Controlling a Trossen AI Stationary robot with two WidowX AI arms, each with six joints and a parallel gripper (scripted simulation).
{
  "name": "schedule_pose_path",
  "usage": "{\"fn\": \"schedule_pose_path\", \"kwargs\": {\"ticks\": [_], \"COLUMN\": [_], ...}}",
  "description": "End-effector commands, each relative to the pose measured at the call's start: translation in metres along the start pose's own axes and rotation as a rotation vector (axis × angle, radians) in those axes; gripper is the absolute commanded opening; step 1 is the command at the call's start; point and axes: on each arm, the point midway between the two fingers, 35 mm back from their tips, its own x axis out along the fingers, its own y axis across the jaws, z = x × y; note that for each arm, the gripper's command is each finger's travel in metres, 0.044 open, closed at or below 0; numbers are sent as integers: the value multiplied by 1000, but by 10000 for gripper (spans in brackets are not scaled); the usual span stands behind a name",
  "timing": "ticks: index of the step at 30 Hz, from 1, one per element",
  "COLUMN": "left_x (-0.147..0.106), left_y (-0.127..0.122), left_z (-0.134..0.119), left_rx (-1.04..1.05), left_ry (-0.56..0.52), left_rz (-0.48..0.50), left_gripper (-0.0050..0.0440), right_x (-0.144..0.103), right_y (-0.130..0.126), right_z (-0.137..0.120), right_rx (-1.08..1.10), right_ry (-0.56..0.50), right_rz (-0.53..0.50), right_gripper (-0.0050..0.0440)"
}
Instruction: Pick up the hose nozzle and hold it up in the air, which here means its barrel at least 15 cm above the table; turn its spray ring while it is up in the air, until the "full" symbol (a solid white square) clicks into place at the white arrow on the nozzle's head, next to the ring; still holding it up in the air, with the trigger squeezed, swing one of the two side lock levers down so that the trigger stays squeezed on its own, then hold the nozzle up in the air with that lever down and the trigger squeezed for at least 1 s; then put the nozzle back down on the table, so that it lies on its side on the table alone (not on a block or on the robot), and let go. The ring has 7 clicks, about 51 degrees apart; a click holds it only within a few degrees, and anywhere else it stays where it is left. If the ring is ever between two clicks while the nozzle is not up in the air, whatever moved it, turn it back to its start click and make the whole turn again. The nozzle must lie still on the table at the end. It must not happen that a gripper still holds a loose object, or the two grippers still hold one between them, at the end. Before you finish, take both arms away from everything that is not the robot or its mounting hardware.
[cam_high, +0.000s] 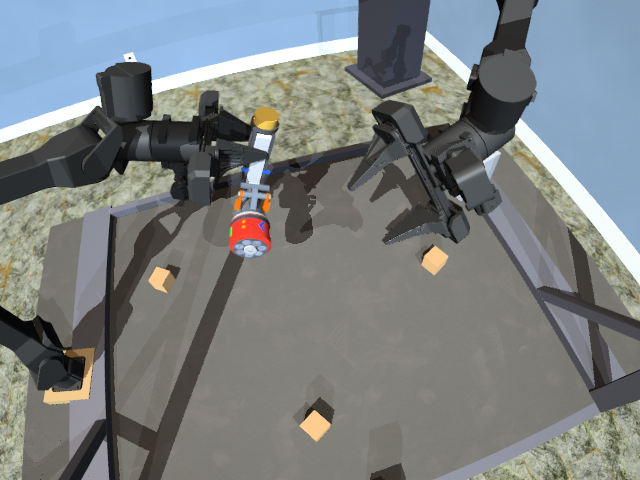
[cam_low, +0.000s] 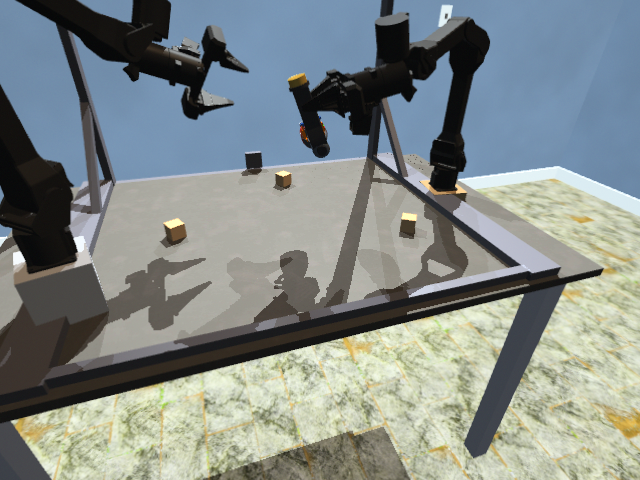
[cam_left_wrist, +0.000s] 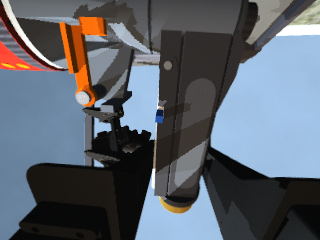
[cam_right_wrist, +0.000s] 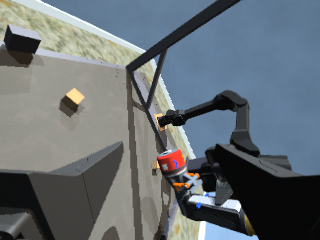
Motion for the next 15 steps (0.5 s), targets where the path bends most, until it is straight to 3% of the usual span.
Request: {"fn": "schedule_pose_path", "kwargs": {"ticks": [1, 9, 15], "left_x": [-6, -6, -6], "left_y": [1, 1, 1], "left_z": [-18, -18, -18], "left_rx": [24, 24, 24], "left_ry": [37, 37, 37], "left_rz": [-5, -5, -5], "left_gripper": [167, 167, 167], "right_x": [23, 58, 63], "right_y": [-8, -12, -12], "right_z": [-16, -60, -69], "right_rx": [-111, -339, -388], "right_ry": [118, 352, 395], "right_rz": [-41, -60, -58], "right_gripper": [410, 410, 410]}}
